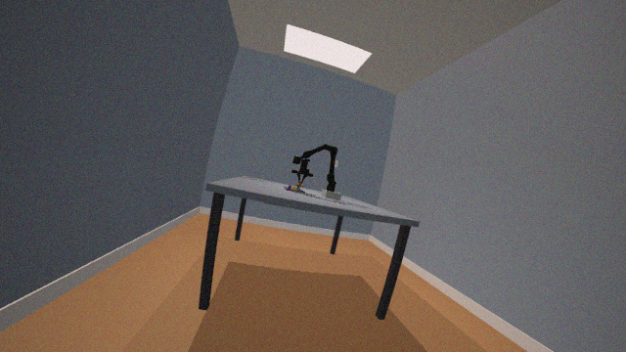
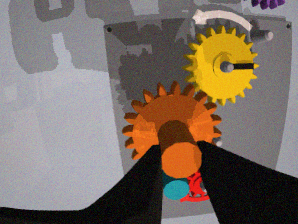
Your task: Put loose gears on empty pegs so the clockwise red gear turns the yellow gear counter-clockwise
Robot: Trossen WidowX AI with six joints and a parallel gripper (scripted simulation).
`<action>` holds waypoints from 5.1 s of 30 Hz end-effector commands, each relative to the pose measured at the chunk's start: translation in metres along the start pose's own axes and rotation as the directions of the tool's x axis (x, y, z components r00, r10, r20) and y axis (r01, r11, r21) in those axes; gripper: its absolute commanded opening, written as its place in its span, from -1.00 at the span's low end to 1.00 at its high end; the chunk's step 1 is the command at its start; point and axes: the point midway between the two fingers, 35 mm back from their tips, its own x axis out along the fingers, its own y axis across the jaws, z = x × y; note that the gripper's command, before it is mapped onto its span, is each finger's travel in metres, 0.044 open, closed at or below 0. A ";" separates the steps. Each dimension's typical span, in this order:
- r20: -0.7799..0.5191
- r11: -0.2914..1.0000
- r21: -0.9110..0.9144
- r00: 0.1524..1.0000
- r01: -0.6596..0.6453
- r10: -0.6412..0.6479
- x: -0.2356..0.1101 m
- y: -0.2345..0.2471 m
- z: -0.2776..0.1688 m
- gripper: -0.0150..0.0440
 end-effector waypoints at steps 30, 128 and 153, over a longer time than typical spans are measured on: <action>-0.004 0.979 0.205 1.000 0.000 0.001 0.031 0.000 -0.001 -0.49; 0.001 0.995 0.103 1.000 0.002 -0.002 -0.067 -0.005 0.062 1.00; 0.020 0.995 0.103 1.000 -0.008 0.006 -0.101 0.077 0.271 1.00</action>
